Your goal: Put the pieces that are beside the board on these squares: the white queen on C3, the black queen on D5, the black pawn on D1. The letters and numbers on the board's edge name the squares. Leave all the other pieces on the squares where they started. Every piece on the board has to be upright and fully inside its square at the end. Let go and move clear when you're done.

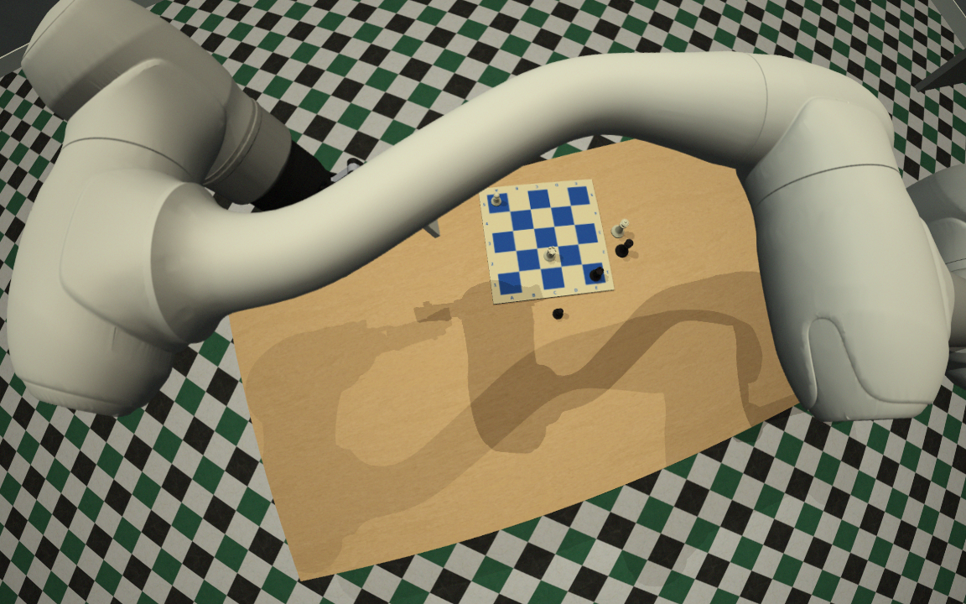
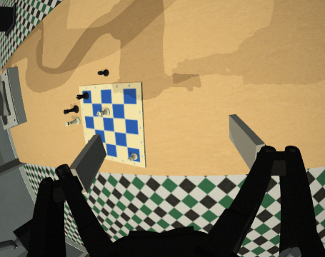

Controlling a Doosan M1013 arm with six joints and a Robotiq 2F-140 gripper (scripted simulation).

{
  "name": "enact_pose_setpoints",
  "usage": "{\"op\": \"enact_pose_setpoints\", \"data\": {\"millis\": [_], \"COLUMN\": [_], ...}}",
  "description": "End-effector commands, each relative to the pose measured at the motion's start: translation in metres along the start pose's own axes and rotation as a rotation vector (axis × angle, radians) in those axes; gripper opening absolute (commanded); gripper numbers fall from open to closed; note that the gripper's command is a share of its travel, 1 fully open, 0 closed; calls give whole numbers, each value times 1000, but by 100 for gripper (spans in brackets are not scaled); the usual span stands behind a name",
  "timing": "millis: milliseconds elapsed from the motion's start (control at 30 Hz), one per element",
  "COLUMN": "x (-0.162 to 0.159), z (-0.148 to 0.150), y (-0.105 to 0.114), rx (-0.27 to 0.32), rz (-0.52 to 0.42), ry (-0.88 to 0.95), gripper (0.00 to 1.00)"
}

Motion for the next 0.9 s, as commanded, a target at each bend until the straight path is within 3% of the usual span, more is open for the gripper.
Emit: {"op": "enact_pose_setpoints", "data": {"millis": [0,267,300,400,467,533,567,600,633,700,733,800,833,867], "x": [-6,-52,-70,-70,-112,-112,-138,-138,-164,-169,-194,-199,-226,-228], "z": [-2,-25,-32,-32,-54,-54,-67,-67,-79,-82,-94,-96,-110,-111], "y": [-2,-26,-35,-35,-59,-59,-74,-74,-90,-93,-109,-111,-129,-129], "rx": [-3,-29,-36,-36,-59,-59,-75,-75,-89,-89,-106,-106,-124,-124], "rz": [17,150,199,199,319,319,394,394,483,483,571,571,657,657], "ry": [2,1,3,3,5,5,3,3,5,5,6,6,6,6], "gripper": [100,100,100,100,100,100,100,100,100,100,100,100,100,100]}}
Point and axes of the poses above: the point where the finger pads meet when closed, its own y axis back along the fingers, its own z axis across the jaws, x = y × z, the point moved 7 cm from there along y, back along the fingers, and after that the axes turned 12 degrees about -y, right-handed, at the moved point
